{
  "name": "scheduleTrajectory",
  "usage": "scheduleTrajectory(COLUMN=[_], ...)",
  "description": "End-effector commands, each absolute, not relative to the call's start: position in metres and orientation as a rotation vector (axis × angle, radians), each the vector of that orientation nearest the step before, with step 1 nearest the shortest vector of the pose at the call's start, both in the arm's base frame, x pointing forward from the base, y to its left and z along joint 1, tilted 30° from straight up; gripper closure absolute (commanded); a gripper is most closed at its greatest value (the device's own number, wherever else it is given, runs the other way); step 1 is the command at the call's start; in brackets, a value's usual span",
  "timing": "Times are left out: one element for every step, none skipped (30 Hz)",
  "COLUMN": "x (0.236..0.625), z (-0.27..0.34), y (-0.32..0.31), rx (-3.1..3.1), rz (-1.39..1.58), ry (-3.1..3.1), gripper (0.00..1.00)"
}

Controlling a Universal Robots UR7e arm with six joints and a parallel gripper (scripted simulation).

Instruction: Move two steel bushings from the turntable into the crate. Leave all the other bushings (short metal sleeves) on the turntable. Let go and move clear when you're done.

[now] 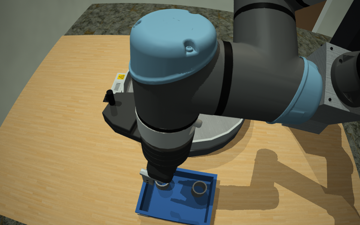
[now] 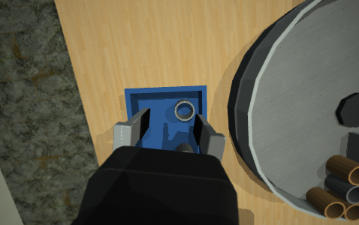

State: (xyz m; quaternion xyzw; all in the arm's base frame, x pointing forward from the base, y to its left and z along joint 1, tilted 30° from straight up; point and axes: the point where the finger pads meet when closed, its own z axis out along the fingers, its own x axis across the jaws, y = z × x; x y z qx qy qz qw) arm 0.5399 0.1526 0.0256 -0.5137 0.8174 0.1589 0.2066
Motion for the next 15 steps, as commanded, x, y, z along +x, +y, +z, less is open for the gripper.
scheduleTrajectory(x=[0.5403, 0.5403, 0.5403, 0.5403, 0.5403, 0.5403, 0.5403, 0.5403, 0.5403, 0.5403, 0.5403, 0.5403, 0.5393, 0.5383, 0.5373], z=[0.0261, 0.0261, 0.0261, 0.0261, 0.0261, 0.0261, 0.0261, 0.0261, 0.0261, 0.0261, 0.0261, 0.0261, 0.0265, 0.0269, 0.0272], y=[0.1523, 0.1523, 0.1523, 0.1523, 0.1523, 0.1523, 0.1523, 0.1523, 0.1523, 0.1523, 0.1523, 0.1523, 0.1523, 0.1522, 0.1521], rx=[-1.430, -1.430, -1.430, -1.430, -1.430, -1.430, -1.430, -1.430, -1.430, -1.430, -1.430, -1.430, -1.378, -1.325, -1.271], rz=[0.441, 0.441, 0.441, 0.441, 0.441, 0.441, 0.441, 0.441, 0.441, 0.441, 0.441, 0.441, 0.456, 0.470, 0.484], ry=[2.276, 2.276, 2.276, 2.276, 2.276, 2.276, 2.276, 2.276, 2.276, 2.276, 2.276, 2.276, 2.315, 2.353, 2.390], gripper=[0.00, 0.00, 0.00, 0.00, 0.00, 0.00, 0.00, 0.00, 0.00, 0.00, 0.00, 0.00, 0.00, 0.00, 0.00])
